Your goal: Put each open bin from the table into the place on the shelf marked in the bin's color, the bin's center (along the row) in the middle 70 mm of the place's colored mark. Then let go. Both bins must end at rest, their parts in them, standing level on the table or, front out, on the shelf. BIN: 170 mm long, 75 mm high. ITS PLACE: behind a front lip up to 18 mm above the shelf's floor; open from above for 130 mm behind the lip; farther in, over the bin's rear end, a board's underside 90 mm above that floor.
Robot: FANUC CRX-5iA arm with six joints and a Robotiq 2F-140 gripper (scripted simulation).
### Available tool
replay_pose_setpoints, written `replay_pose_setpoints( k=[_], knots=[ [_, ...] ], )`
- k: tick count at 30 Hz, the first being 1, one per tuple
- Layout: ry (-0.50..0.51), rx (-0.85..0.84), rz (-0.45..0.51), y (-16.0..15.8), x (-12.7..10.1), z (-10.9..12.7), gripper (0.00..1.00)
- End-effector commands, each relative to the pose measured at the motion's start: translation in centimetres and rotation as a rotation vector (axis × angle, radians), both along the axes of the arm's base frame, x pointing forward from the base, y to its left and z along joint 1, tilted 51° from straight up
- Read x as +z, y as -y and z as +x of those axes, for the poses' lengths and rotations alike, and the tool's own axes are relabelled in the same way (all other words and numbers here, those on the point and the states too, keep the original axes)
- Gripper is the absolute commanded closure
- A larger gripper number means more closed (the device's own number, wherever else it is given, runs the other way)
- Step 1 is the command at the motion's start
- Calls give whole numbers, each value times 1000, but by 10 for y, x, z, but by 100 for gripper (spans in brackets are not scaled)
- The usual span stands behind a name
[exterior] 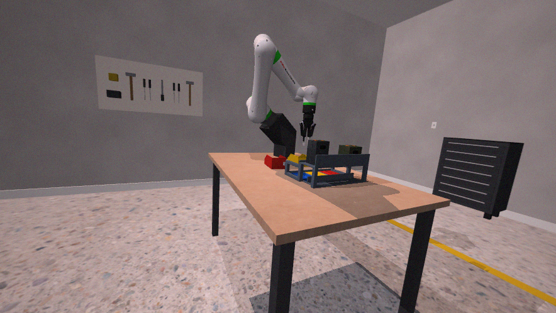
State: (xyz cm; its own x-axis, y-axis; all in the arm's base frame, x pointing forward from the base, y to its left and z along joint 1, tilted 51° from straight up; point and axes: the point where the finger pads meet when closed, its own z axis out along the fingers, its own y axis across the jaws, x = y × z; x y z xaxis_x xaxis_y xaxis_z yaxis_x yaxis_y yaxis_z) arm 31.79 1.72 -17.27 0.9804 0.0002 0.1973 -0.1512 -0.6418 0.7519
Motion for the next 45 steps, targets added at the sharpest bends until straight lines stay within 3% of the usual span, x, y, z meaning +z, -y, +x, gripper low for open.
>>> replay_pose_setpoints(
  k=[1,26,45],
  knots=[
    [1,0,0,4,-3,1,85],
    [1,0,0,37,-30,6,85],
    [0,0,0,43,-35,7,85]
  ],
)
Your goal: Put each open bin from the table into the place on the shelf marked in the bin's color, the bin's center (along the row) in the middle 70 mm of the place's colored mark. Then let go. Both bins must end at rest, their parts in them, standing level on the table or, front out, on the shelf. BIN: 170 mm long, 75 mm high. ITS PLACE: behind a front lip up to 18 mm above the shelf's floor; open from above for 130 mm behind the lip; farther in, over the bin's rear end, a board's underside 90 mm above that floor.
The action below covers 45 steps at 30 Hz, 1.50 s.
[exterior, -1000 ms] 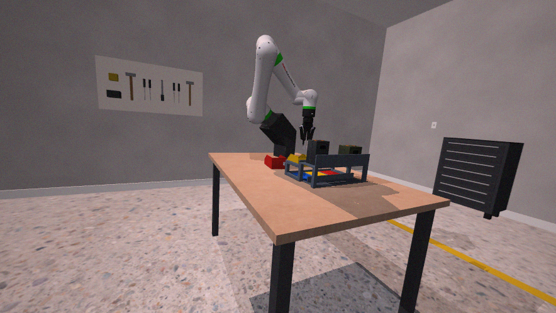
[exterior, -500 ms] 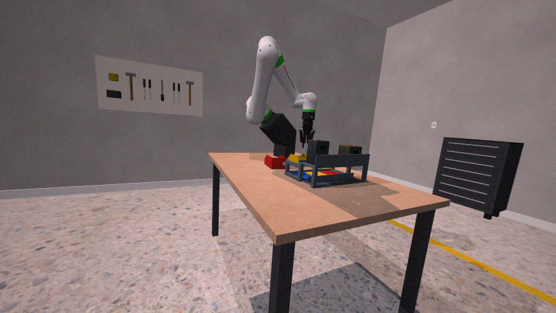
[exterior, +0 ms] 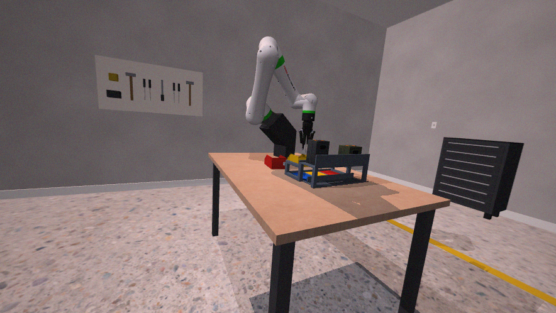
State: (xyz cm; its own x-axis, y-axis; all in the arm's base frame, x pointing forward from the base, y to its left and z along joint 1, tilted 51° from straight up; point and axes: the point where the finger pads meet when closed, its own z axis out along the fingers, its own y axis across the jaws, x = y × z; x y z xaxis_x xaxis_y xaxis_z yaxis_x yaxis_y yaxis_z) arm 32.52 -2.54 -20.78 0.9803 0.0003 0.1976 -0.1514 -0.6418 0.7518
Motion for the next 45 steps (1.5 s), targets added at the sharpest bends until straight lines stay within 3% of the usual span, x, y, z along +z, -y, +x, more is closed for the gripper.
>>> replay_pose_setpoints(
  k=[1,45],
  knots=[
    [0,0,0,0,0,0,85],
    [0,0,0,13,-11,2,85]
  ],
)
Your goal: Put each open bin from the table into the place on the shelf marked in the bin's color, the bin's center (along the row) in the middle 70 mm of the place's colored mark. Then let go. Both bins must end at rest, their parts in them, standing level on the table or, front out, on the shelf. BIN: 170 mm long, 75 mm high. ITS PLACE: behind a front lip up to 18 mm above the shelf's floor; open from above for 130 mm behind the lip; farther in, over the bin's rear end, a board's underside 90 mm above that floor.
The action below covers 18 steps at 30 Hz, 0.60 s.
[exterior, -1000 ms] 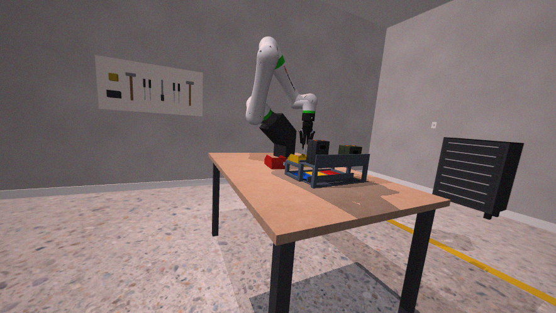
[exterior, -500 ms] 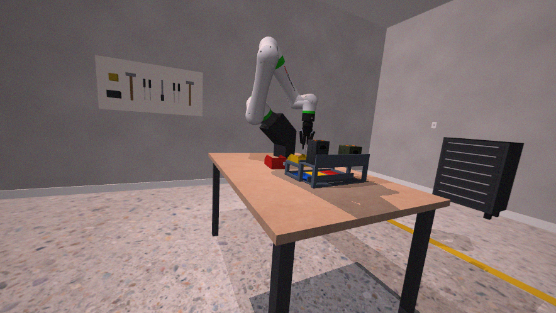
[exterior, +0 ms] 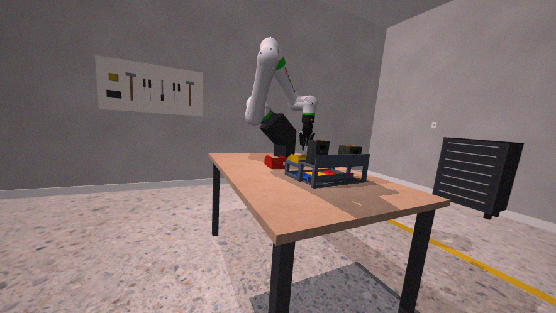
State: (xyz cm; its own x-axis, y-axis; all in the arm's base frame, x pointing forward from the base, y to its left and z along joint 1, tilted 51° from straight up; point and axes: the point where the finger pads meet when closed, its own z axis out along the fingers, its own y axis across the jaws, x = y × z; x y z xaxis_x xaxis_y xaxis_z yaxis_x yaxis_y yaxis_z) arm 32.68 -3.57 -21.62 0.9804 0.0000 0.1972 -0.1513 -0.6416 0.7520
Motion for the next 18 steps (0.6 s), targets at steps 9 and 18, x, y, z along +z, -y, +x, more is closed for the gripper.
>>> replay_pose_setpoints(
  k=[9,18],
  knots=[
    [0,0,1,12,-10,2,85],
    [1,0,0,18,-15,3,85]
  ],
)
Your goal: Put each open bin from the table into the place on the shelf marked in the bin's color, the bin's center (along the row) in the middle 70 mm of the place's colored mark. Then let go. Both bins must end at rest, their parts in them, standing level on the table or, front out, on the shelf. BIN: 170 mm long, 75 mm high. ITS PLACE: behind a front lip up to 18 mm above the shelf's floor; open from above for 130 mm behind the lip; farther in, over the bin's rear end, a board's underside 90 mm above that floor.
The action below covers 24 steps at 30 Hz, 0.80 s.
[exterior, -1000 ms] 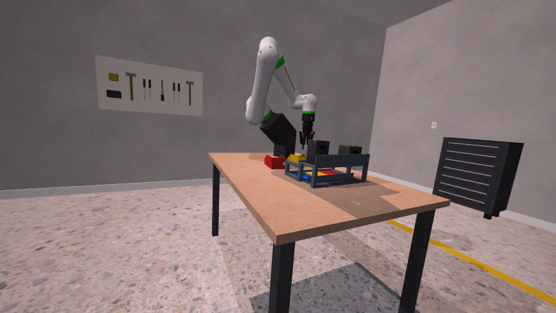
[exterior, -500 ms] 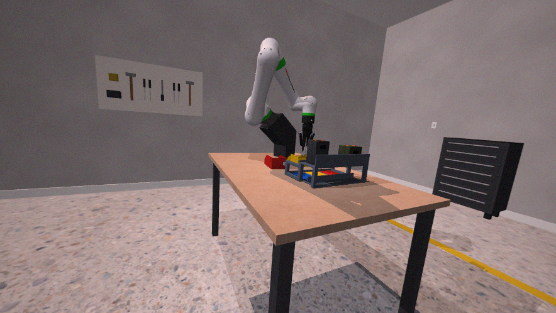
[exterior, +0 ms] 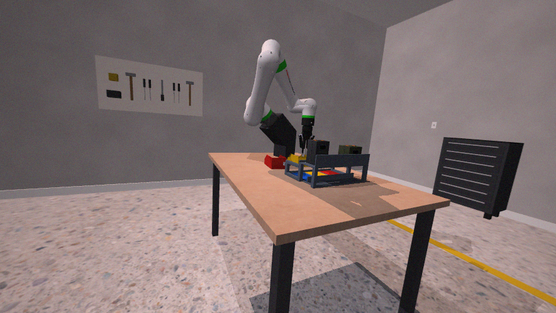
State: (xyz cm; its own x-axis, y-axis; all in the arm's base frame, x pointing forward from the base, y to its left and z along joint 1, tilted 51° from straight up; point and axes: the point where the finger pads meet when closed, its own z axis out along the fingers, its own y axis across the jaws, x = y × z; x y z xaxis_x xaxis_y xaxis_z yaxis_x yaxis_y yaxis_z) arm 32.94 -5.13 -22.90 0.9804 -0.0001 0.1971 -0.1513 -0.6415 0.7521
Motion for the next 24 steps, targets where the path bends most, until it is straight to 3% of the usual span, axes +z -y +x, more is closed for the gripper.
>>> replay_pose_setpoints(
  k=[1,24],
  knots=[
    [1,1,1,3,-3,1,85],
    [1,1,1,8,-7,1,85]
  ],
)
